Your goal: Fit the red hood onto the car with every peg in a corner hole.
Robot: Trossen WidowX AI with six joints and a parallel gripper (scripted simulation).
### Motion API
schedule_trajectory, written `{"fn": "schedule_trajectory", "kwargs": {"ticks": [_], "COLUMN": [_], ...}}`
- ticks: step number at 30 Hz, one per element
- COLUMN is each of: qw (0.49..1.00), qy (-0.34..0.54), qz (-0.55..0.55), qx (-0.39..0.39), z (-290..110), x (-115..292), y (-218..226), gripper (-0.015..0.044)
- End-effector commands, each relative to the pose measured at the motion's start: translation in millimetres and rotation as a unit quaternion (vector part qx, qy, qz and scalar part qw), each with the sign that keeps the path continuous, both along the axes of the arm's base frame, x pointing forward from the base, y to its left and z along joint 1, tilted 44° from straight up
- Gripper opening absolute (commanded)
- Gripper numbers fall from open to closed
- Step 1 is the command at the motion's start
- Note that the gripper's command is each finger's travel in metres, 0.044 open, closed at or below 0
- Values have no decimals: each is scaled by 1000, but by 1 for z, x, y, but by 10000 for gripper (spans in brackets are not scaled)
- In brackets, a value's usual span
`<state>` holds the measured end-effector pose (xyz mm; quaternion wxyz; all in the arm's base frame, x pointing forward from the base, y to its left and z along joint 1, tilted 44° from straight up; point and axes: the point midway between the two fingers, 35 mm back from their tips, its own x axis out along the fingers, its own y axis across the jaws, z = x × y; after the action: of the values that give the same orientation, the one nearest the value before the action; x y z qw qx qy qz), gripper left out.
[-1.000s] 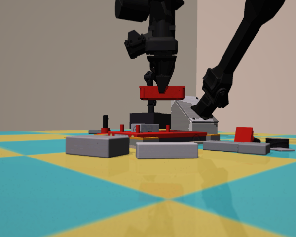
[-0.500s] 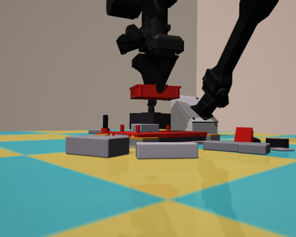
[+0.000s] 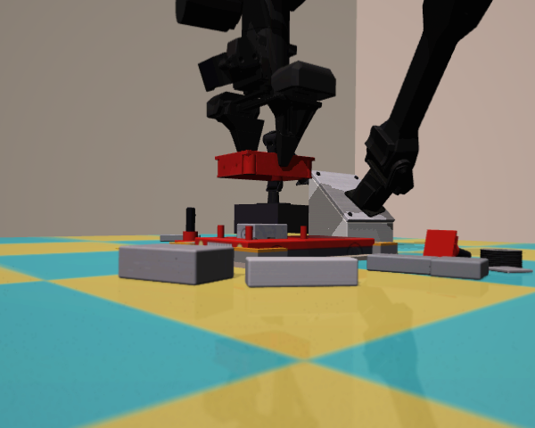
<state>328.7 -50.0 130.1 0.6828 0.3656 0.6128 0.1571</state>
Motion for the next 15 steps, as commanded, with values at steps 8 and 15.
{"fn": "schedule_trajectory", "kwargs": {"ticks": [8,15], "qw": [1000,1000], "qy": [-19,-19], "qz": [15,15], "qx": [-3,-3], "z": [-2,-22], "x": [4,11], "y": [2,21], "gripper": [0,0]}}
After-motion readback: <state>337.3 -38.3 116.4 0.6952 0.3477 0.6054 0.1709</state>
